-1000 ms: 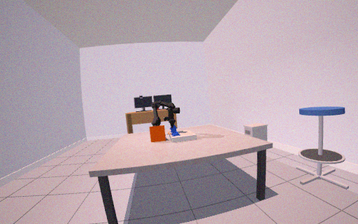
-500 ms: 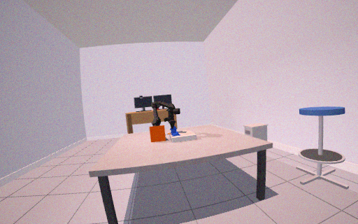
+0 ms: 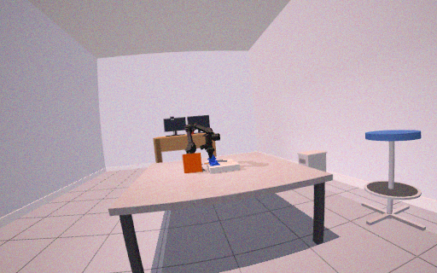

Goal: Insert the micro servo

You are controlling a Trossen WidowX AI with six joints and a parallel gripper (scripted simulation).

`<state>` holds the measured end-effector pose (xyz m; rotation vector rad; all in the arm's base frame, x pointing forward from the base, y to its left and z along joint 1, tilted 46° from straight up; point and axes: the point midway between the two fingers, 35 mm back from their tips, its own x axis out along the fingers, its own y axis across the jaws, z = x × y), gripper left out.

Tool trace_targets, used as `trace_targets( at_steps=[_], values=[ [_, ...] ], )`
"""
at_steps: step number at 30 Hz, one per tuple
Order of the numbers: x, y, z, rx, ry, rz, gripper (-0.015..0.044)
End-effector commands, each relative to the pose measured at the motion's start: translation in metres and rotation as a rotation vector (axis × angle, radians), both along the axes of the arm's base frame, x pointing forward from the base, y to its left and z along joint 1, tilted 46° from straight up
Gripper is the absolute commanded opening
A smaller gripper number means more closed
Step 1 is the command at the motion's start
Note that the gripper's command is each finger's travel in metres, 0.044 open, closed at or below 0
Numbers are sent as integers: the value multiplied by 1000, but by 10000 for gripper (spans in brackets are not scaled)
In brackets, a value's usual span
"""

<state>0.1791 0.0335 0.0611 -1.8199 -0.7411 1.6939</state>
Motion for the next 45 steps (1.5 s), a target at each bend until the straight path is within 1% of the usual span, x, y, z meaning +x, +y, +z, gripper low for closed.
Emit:
trace_targets(
  at_steps=[1, 36, 43, 45],
  values=[
    [1, 3, -3, 0, 0, -5, 0],
    [2, 22, -22, 1, -1, -5, 0],
    [2, 21, -20, 1, -1, -5, 184],
    [2, 21, -20, 1, -1, -5, 187]
  ],
)
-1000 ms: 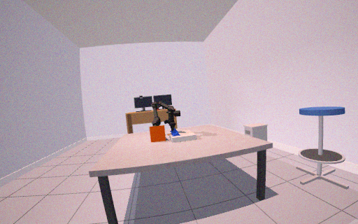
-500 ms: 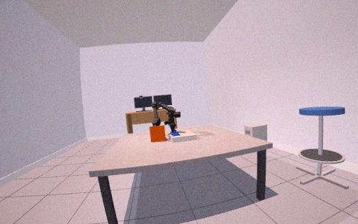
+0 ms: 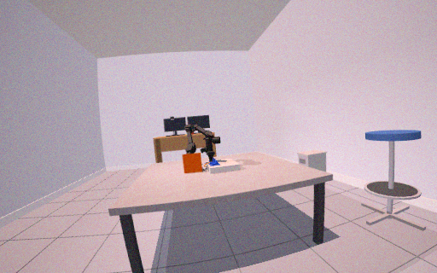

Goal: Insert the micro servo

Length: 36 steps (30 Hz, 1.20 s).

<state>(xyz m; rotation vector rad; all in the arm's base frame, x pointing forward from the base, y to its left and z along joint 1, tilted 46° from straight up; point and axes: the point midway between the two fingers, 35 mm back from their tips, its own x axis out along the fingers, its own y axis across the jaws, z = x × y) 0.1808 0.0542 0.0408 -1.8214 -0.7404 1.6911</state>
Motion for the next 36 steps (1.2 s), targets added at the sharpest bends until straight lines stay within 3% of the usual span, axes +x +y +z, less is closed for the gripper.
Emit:
trace_targets(
  at_steps=[1, 14, 24, 30, 36],
  values=[
    [0, -2, 1, 0, 1, -3, 187],
    [-3, -25, 25, -1, 2, -3, 187],
    [59, -52, 56, -1, 0, -4, 440],
    [101, -73, 77, -3, -3, -3, 440],
    [102, -75, 79, -3, -3, -3, 440]
  ],
)
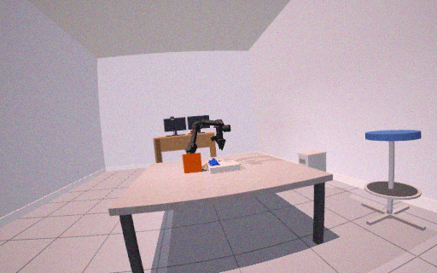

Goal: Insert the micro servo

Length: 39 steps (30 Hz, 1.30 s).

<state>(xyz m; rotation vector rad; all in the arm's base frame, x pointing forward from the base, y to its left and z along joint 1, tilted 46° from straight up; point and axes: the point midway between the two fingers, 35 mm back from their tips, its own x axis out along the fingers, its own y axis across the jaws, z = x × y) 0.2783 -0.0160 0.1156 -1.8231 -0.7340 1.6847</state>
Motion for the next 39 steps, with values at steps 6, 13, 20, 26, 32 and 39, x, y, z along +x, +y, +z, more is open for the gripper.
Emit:
trace_targets(
  at_steps=[6, 13, 20, 26, 32, 39],
  values=[
    [-7, -31, 33, 3, -1, 1, 440],
    [-7, -31, 33, 3, -1, 1, 440],
    [-7, -31, 33, 3, -1, 1, 440],
    [-7, -31, 33, 3, -1, 1, 440],
    [-7, -31, 33, 3, -1, 1, 440],
    [-7, -31, 33, 3, -1, 1, 440]
  ],
)
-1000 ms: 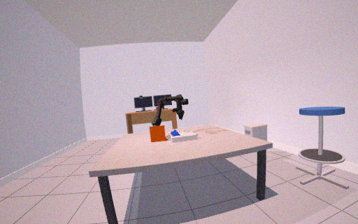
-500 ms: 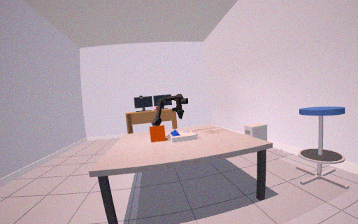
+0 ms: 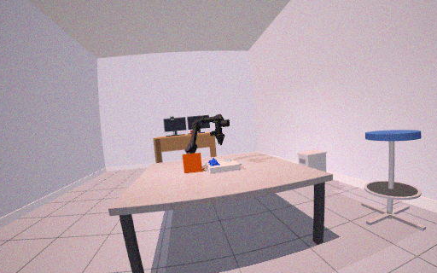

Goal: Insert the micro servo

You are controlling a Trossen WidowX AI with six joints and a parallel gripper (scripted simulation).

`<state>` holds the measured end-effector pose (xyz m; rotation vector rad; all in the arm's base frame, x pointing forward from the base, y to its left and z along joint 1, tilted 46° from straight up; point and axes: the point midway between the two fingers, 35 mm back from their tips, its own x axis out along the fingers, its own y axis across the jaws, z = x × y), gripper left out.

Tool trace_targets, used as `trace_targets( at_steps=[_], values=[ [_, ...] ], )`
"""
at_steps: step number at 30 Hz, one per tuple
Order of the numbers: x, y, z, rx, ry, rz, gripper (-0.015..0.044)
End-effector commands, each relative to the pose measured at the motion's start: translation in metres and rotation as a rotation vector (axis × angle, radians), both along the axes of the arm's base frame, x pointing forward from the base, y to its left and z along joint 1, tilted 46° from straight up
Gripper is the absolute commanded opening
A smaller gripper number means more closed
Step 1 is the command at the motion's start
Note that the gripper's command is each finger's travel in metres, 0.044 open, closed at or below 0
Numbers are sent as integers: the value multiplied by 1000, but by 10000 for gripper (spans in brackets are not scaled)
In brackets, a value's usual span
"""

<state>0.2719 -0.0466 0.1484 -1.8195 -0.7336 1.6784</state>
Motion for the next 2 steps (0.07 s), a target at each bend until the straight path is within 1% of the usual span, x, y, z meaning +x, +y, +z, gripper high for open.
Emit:
trace_targets(
  at_steps=[1, 2],
  values=[
    [-1, 0, 0, -3, -1, 5, 440],
    [-1, 0, 0, -3, -1, 5, 440]
  ],
)
